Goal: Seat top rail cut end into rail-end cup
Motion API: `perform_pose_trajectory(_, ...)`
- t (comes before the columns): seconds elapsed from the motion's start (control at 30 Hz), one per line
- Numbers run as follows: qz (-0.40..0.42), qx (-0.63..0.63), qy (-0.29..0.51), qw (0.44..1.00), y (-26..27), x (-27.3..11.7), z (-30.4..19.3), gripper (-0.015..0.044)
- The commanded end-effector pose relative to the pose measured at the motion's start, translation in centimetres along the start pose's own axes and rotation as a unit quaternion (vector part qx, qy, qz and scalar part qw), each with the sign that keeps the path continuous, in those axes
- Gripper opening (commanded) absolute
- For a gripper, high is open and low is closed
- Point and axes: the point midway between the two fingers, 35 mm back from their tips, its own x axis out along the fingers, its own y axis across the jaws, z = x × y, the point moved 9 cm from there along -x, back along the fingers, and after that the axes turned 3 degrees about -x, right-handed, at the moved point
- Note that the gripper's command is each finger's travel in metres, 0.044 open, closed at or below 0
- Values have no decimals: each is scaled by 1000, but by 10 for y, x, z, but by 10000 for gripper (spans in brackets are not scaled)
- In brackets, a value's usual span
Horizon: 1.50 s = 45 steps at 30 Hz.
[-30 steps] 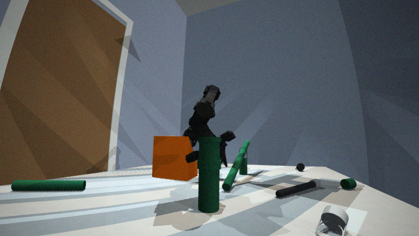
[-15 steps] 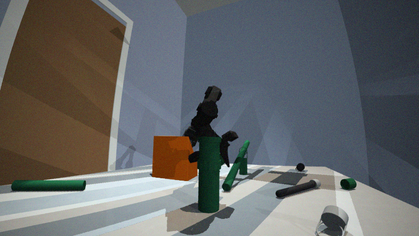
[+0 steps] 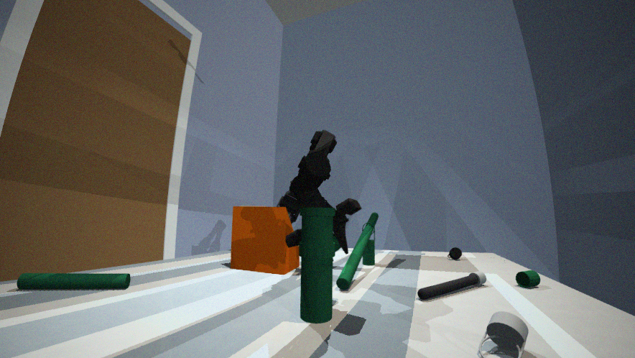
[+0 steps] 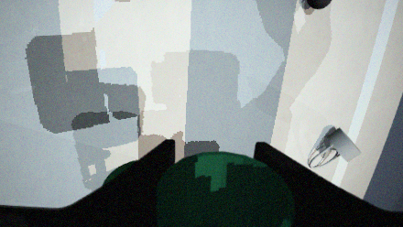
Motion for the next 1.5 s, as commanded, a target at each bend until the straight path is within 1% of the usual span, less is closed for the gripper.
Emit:
perform_pose_trajectory(0.0, 0, 0, 0, 1000, 0, 0, 0, 0)
perform_pose_trajectory(0.23, 0, 0, 0, 1000, 0, 0, 0, 0)
perform_pose_trajectory(0.57, 0, 0, 0, 1000, 0, 0, 0, 263)
perform_pose_trajectory(0.8, 0, 0, 0, 1000, -9, -13, 13, 440)
perform_pose_trajectory(1.1, -1, -1, -1, 1000, -21, -33, 37, 440)
perform_pose_trajectory(1.27, -3, 1, 2, 1000, -24, -35, 36, 440)
perform_pose_trajectory(1.3, -2, 24, 3, 1000, -26, -37, 39, 440)
perform_pose_trajectory(1.37, -2, 108, 7, 994, -33, -47, 50, 440)
perform_pose_trajectory(1.47, -2, 244, 13, 970, -43, -62, 70, 440)
